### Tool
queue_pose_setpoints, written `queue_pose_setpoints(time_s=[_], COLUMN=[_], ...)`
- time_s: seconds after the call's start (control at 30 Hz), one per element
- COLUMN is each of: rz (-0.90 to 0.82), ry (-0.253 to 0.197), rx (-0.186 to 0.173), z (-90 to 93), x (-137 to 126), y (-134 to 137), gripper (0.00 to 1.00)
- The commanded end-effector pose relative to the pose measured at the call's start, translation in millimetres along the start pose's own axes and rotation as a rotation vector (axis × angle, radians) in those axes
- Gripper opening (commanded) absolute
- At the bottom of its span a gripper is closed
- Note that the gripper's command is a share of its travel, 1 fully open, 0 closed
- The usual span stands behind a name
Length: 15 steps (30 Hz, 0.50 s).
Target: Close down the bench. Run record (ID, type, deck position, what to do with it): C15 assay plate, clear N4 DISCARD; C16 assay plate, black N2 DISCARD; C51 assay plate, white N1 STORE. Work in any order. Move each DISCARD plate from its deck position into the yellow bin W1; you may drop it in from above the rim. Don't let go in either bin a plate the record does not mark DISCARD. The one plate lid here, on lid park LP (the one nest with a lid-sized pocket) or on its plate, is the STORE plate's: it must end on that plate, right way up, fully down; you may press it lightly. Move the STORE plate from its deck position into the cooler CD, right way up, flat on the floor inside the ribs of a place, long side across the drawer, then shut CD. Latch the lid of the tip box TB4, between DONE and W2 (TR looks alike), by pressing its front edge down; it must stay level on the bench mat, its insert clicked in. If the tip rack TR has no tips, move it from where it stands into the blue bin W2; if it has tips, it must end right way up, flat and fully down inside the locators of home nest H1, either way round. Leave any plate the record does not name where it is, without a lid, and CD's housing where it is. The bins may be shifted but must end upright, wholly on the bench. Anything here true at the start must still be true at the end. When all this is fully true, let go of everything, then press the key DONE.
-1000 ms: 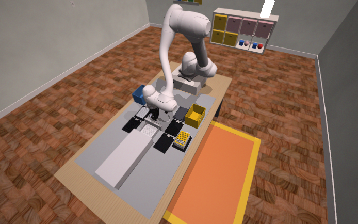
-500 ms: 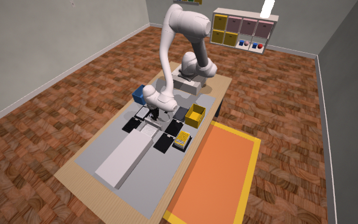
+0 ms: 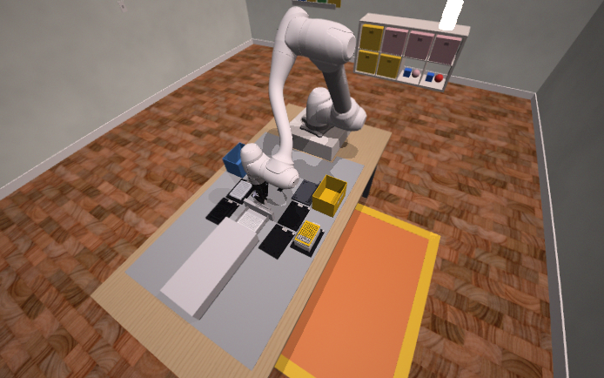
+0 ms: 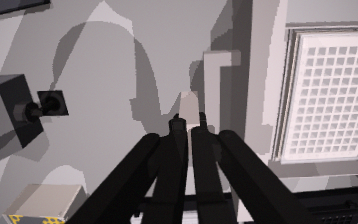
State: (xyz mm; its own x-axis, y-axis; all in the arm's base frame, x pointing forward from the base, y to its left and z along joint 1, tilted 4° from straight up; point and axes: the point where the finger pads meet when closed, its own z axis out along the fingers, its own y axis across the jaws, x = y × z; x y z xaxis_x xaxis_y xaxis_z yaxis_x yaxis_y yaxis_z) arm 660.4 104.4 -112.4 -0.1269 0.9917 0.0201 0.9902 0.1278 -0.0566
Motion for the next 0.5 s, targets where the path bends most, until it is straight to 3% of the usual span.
queue_pose_setpoints(time_s=[0.0,0.47], rz=[0.000,0.000], ry=[0.000,0.000], rx=[0.001,0.001], z=[0.1,0.2], x=[1.6,1.6], y=[1.5,13.5], gripper=[0.00,0.00])
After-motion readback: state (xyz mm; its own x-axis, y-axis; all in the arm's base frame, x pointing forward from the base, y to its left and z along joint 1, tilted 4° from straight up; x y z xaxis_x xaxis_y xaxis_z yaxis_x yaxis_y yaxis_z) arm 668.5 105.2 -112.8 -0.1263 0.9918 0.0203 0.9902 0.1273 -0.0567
